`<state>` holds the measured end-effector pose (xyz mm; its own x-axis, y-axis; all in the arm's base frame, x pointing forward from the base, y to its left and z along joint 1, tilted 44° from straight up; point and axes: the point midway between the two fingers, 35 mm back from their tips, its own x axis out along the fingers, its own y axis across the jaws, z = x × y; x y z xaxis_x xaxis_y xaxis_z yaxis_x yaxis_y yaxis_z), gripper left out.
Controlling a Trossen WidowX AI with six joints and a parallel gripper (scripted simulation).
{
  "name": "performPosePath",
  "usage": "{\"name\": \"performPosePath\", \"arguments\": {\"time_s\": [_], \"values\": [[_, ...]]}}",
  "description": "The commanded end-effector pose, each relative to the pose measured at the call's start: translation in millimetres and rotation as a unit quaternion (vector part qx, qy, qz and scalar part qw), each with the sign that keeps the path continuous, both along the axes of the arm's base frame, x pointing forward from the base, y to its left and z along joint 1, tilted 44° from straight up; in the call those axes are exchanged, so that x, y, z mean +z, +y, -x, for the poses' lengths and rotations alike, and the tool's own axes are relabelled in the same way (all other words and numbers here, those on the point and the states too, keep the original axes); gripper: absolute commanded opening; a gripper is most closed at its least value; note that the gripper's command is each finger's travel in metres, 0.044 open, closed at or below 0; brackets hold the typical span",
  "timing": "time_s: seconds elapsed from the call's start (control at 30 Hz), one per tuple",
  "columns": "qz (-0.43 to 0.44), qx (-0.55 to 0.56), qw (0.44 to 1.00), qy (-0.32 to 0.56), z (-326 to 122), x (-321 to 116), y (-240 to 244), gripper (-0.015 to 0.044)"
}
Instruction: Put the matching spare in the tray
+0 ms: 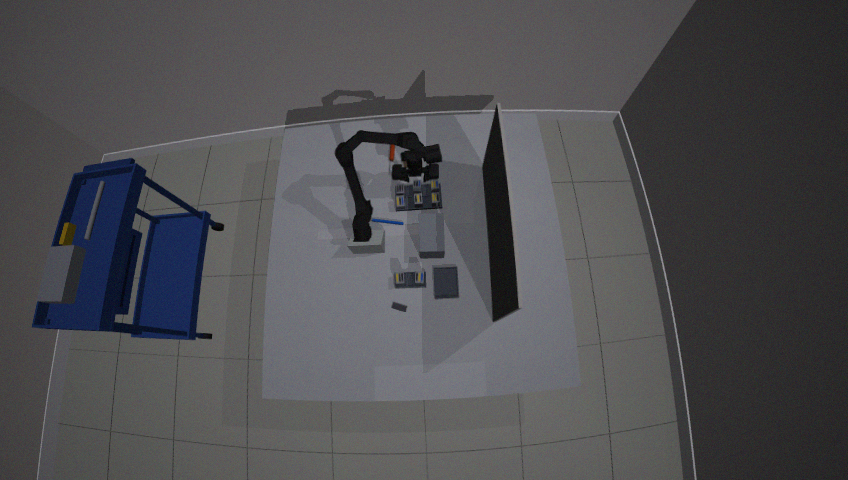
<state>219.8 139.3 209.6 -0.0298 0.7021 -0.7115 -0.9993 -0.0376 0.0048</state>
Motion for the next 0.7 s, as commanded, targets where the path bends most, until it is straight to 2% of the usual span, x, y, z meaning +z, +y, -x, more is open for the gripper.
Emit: {"name": "performPosePath", "arguments": {"time_s": [0.0,0.67], "values": [[0.002,-0.001,1.000,0.002,0,-4,3,0.0300],[0.003,-0.001,1.000,0.002,-1,-27,26,0.0300]]}}
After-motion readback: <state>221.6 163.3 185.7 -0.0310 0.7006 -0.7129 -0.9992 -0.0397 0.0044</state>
